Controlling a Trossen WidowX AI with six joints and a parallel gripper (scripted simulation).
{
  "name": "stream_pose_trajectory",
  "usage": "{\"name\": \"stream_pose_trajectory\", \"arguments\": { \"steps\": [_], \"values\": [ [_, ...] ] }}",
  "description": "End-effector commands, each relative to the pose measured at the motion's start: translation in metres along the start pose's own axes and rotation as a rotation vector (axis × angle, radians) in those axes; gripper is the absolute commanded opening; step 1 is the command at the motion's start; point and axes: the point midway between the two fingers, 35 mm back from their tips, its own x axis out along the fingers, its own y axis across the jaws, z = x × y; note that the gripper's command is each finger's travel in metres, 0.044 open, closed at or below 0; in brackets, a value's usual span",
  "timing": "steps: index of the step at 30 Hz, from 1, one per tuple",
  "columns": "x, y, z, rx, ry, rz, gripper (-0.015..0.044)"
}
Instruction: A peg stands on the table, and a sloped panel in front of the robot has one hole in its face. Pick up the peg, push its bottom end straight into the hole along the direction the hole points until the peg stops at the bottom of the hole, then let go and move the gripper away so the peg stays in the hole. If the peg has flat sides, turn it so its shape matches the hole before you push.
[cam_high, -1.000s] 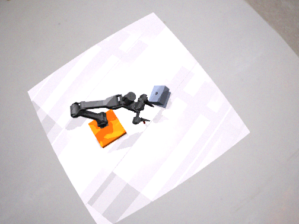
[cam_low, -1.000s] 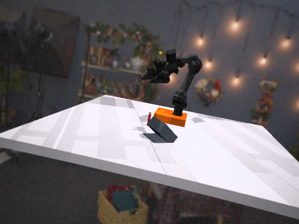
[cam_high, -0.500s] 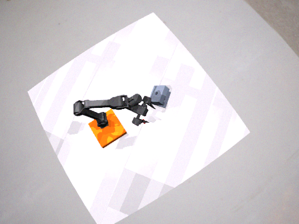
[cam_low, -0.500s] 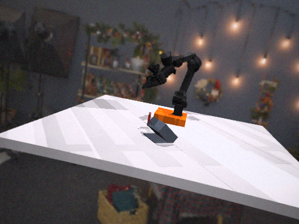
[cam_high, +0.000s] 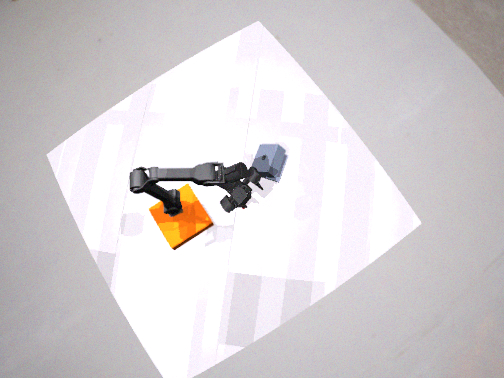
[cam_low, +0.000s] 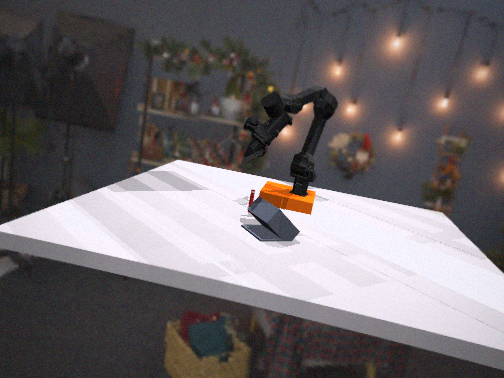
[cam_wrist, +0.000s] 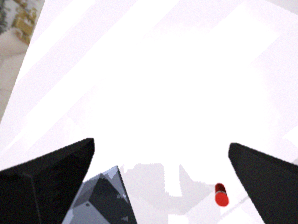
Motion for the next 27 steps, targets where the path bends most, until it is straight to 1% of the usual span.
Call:
{"name": "stream_pose_trajectory", "arguments": {
  "steps": [1, 14, 27],
  "values": [
    [0.008, -0.005, -0.006, 0.113, 0.050, -0.048, 0.0440],
    [0.021, -0.020, -0.021, 0.427, 0.151, -0.192, 0.0440],
    [0.030, -0.035, -0.037, 0.747, 0.209, -0.370, 0.0440]
  ]
}}
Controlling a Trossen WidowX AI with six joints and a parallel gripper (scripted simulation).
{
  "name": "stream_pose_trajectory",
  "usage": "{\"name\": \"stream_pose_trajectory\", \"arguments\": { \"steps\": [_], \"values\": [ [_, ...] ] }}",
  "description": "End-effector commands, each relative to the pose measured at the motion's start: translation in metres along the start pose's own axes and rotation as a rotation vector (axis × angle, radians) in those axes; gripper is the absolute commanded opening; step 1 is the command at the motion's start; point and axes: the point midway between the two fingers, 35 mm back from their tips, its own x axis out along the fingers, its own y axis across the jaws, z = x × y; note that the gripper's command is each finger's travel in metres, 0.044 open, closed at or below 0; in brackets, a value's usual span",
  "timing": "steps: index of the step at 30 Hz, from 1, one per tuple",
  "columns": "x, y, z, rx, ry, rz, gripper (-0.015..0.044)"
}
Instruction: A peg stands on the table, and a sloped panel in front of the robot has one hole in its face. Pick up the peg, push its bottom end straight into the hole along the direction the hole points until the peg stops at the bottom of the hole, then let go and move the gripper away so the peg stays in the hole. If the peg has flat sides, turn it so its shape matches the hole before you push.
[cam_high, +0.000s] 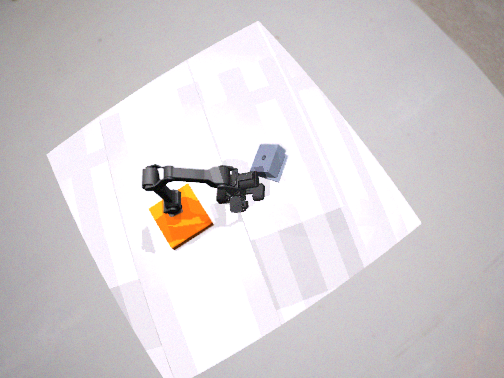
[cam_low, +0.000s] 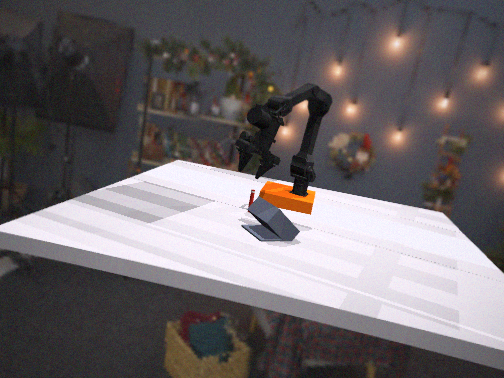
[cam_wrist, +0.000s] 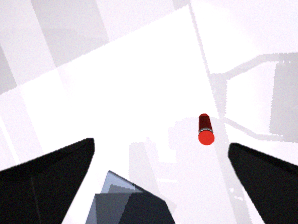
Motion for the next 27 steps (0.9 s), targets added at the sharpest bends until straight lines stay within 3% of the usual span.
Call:
{"name": "stream_pose_trajectory", "arguments": {
  "steps": [1, 18, 27],
  "values": [
    [0.007, -0.006, -0.001, 0.122, 0.014, -0.068, 0.0440],
    [0.020, -0.027, -0.006, 0.546, 0.003, -0.291, 0.0440],
    [0.021, -0.029, -0.006, 0.578, -0.001, -0.308, 0.0440]
  ]
}}
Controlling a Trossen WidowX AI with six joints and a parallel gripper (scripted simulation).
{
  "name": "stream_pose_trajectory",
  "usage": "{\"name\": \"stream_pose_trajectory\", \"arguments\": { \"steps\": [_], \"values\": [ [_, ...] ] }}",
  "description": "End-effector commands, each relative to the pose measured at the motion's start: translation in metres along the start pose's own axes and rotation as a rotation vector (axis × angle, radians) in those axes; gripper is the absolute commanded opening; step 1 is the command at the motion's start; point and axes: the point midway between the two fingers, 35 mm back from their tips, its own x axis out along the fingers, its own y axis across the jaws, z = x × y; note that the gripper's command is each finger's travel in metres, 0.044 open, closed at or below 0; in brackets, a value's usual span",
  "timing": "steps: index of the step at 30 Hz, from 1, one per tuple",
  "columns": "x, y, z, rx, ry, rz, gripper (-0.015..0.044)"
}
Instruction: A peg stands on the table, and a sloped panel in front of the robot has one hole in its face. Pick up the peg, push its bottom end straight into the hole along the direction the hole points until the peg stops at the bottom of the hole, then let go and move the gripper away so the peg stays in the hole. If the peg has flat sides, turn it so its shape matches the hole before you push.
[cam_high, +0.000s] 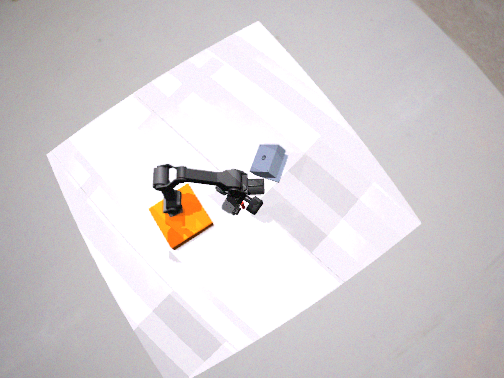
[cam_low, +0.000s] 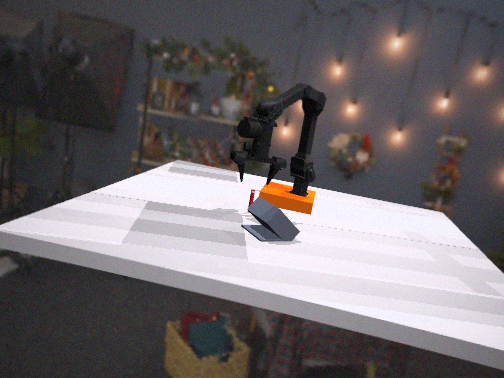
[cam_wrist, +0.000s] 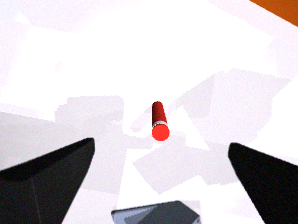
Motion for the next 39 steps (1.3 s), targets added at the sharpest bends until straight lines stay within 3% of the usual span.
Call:
{"name": "stream_pose_trajectory", "arguments": {
  "steps": [1, 39],
  "values": [
    [0.002, 0.000, 0.000, 0.016, -0.003, -0.013, 0.0440],
    [0.063, -0.001, -0.001, 0.016, -0.003, -0.014, 0.0440]
  ]
}}
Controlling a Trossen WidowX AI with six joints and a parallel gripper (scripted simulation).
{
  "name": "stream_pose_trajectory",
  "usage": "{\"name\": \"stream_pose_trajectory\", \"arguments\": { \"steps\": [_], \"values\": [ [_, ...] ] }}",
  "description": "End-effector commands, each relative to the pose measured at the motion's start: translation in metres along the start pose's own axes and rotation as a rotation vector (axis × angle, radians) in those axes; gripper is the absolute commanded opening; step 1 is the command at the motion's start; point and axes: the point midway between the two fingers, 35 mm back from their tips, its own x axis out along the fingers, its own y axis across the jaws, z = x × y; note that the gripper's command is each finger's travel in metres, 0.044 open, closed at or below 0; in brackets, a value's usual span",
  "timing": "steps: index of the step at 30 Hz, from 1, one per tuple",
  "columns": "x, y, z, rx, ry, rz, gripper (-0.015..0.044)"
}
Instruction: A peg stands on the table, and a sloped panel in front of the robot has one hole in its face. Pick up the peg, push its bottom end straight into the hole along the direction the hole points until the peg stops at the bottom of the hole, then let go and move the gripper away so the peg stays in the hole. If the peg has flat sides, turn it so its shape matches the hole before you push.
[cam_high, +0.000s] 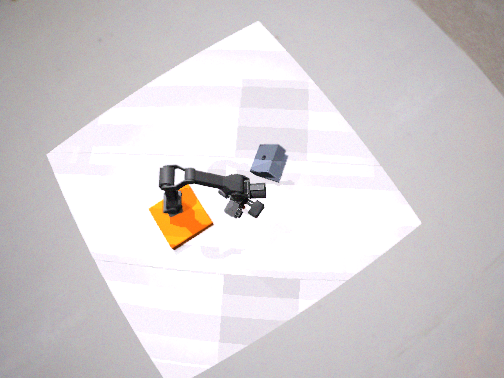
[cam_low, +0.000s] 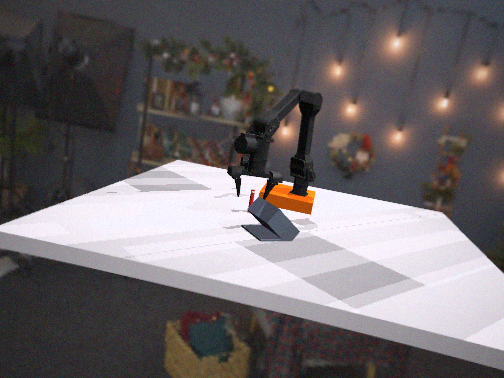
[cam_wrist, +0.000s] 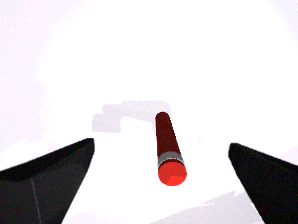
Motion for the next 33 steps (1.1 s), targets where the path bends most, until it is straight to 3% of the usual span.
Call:
{"name": "stream_pose_trajectory", "arguments": {
  "steps": [1, 10, 26, 33],
  "values": [
    [0.0113, -0.0031, 0.0016, 0.004, -0.006, -0.014, 0.0440],
    [0.0123, -0.0032, 0.0017, 0.004, -0.006, -0.014, 0.0440],
    [0.0090, -0.0016, 0.0012, 0.000, -0.004, -0.005, 0.0020],
    [0.0090, -0.0016, 0.0012, 0.000, -0.004, -0.005, 0.0000]
  ]
}}
